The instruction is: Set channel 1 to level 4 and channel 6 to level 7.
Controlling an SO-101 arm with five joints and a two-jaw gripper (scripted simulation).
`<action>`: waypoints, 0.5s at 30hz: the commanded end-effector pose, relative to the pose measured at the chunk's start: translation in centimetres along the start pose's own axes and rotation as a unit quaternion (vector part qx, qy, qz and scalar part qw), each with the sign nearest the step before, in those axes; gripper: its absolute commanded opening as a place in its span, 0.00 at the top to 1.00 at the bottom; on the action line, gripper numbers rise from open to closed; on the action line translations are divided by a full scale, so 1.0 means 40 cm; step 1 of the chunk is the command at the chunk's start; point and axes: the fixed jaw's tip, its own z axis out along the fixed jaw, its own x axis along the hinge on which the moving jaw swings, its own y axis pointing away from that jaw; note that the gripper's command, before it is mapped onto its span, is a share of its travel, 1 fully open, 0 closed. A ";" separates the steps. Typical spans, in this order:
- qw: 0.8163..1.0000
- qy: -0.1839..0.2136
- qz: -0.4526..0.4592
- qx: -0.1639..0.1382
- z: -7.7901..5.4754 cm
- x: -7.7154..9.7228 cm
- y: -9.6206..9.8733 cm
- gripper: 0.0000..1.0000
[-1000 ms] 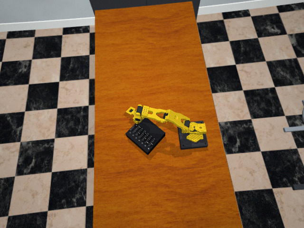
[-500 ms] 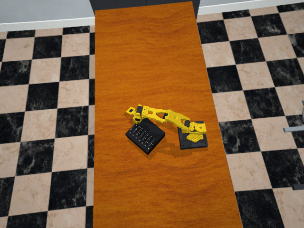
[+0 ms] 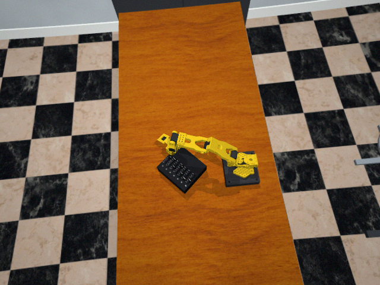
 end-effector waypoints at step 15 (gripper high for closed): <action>1.000 0.006 -0.002 0.002 0.010 0.010 0.013 1.00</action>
